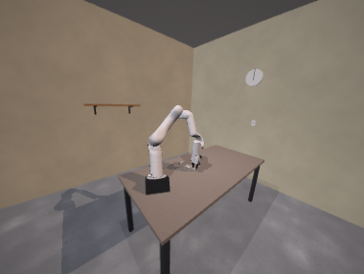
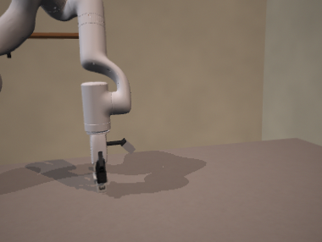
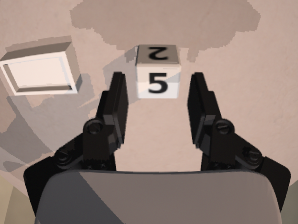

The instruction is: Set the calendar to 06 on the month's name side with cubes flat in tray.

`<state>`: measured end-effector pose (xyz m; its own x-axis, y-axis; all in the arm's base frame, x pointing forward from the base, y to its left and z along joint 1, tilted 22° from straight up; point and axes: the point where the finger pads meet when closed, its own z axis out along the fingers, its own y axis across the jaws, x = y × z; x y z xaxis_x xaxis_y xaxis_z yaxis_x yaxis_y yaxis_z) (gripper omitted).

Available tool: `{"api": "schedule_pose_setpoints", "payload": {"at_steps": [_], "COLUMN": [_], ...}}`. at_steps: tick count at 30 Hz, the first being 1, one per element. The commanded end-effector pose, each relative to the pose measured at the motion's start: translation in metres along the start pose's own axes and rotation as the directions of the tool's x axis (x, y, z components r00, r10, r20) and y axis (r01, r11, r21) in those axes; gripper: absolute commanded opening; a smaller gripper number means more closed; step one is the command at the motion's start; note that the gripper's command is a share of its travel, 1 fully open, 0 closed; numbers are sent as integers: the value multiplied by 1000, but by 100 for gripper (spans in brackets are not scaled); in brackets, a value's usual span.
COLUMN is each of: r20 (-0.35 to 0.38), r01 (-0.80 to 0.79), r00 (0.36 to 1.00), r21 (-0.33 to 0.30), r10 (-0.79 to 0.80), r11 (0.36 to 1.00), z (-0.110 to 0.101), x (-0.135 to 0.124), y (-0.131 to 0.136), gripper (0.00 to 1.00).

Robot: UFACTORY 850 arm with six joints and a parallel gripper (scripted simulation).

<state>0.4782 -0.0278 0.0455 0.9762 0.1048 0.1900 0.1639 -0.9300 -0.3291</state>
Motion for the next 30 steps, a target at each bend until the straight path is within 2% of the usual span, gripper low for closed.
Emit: {"api": "schedule_pose_setpoints", "payload": {"at_steps": [1,17,30], "r20": [-2,-1,-1], "r01": [0,0,0], "r00": [1000,1000,1000], "r21": [-1,-1,-1], "r10": [0,0,0], "r11": [1000,1000,1000], "z": [3,24,26], "x": [1,1,1], "y": [0,0,0], "gripper": [49,49,49]}}
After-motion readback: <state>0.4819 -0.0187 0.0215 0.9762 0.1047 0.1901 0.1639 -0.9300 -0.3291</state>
